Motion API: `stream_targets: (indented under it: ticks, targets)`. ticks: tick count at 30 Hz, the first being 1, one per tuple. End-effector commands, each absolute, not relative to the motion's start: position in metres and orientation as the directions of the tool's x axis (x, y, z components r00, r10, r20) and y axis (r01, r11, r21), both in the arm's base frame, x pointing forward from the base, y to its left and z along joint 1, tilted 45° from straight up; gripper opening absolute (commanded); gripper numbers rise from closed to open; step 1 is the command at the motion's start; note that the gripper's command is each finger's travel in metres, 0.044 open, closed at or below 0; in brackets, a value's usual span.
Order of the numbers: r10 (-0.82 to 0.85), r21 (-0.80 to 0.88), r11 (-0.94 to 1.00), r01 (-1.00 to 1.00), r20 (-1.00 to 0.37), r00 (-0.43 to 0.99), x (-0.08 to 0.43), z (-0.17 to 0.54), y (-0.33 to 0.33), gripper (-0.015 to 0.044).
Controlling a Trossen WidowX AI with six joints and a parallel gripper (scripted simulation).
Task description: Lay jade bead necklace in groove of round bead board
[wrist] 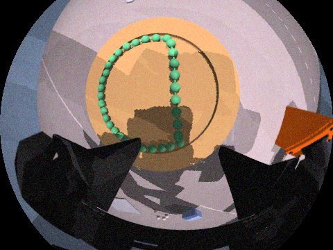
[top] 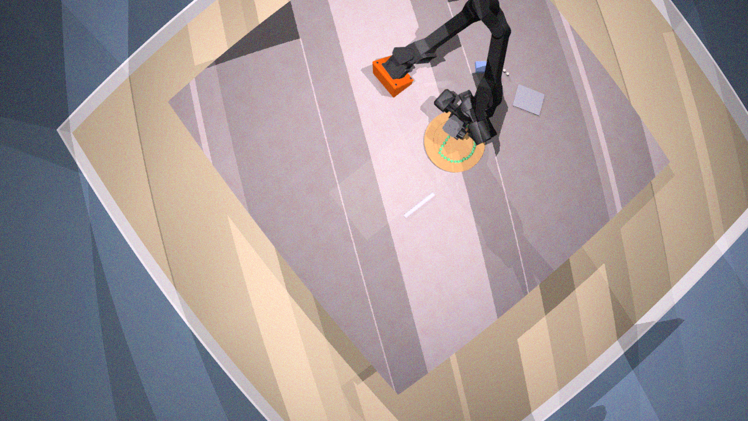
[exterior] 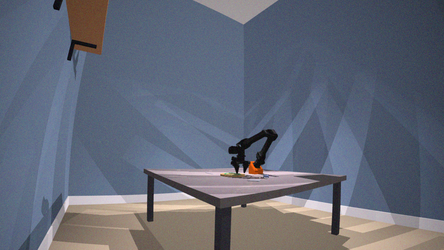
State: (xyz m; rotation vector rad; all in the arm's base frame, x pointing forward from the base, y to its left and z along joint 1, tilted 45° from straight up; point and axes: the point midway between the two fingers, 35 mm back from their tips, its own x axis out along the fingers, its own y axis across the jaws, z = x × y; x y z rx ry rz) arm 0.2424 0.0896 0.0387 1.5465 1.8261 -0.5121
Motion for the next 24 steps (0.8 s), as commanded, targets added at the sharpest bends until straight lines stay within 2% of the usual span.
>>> stream_targets:
  ticks: [1, 15, 24]
  targets:
    - [0.7, 0.134, 0.219, 0.967, -0.711, -0.06, 0.243, 0.04, 0.089, 0.044]
    - [0.7, 0.134, 0.219, 0.967, -0.711, -0.06, 0.243, 0.04, 0.089, 0.044]
    - [0.688, 0.242, 0.323, 0.915, -0.724, -0.051, 0.269, 0.022, 0.049, 0.0204]
